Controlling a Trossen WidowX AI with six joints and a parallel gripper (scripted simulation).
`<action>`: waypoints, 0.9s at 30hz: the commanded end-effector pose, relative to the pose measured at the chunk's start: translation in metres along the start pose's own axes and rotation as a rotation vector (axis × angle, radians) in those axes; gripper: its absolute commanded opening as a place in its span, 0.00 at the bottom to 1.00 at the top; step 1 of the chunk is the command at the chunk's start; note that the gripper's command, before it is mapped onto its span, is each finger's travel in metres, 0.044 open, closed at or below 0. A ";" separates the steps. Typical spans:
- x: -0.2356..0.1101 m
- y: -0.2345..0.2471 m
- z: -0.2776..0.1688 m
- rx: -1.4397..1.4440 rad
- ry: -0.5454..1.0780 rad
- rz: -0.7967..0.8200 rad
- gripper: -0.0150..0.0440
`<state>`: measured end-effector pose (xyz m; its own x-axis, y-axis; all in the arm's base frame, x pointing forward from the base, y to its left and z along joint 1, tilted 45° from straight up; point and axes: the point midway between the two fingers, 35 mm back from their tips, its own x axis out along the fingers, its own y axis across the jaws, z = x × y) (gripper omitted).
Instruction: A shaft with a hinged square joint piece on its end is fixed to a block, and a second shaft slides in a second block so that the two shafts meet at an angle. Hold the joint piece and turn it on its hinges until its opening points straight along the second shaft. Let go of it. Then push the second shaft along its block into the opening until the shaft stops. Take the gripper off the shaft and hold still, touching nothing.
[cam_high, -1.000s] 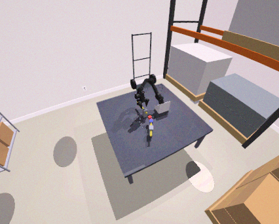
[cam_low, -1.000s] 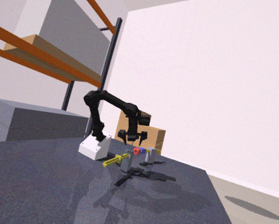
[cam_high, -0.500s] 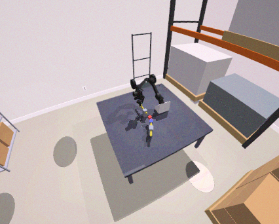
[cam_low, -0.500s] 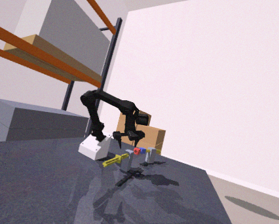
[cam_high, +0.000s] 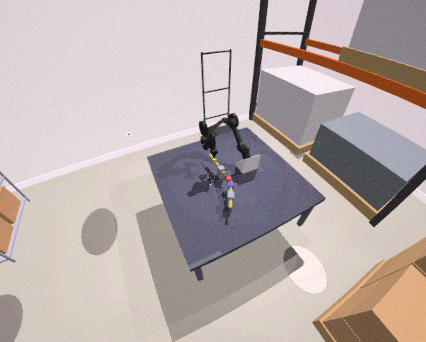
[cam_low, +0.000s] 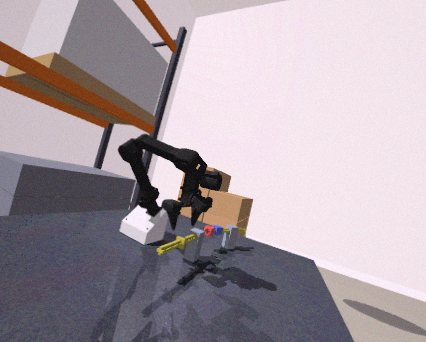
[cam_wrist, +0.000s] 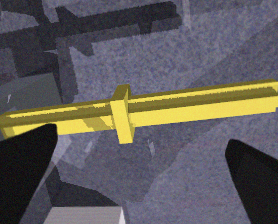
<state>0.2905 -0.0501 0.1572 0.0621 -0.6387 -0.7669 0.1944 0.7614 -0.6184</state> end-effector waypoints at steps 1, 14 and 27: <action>-0.004 -0.020 0.002 -0.121 -0.004 -0.045 1.00; -0.006 -0.041 0.002 -0.215 0.003 -0.094 1.00; 0.015 -0.043 0.003 0.229 -0.026 -0.084 1.00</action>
<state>0.2865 -0.0892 0.1760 0.0588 -0.7037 -0.7081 0.3263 0.6839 -0.6525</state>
